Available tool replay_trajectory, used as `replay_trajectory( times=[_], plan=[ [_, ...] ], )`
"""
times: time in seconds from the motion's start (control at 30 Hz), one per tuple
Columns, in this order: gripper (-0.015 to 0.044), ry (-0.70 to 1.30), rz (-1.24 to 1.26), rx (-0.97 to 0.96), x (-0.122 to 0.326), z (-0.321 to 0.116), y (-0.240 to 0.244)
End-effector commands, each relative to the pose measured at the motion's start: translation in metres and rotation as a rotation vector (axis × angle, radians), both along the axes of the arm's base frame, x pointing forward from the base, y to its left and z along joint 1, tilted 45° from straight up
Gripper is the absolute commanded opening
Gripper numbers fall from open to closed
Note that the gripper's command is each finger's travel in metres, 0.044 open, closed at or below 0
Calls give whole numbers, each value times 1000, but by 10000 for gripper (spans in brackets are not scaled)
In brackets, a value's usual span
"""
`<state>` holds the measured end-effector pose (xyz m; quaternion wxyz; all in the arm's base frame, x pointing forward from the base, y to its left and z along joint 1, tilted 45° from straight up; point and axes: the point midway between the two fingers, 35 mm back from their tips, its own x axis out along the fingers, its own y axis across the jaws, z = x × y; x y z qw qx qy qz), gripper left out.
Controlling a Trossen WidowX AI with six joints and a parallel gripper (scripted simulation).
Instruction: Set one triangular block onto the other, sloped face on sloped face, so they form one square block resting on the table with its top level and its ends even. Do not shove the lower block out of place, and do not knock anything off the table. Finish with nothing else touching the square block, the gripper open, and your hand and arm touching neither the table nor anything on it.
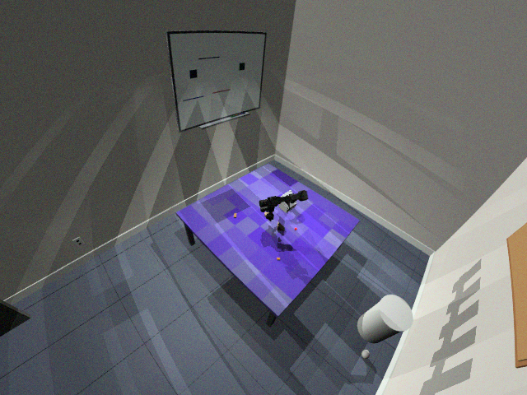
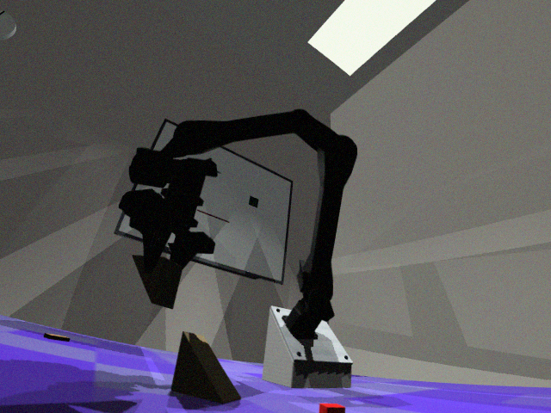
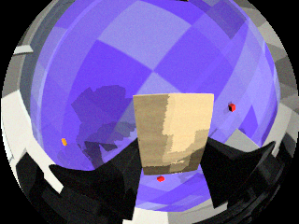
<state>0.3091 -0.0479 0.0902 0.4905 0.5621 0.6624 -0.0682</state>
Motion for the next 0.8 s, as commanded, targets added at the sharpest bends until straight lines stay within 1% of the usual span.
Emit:
replay_trajectory(
  times=[0.0,0.77],
  plan=[
    [0,-5,-3,1,-7,19,12],
    [0,-4,-5,15,-62,93,72]
  ],
)
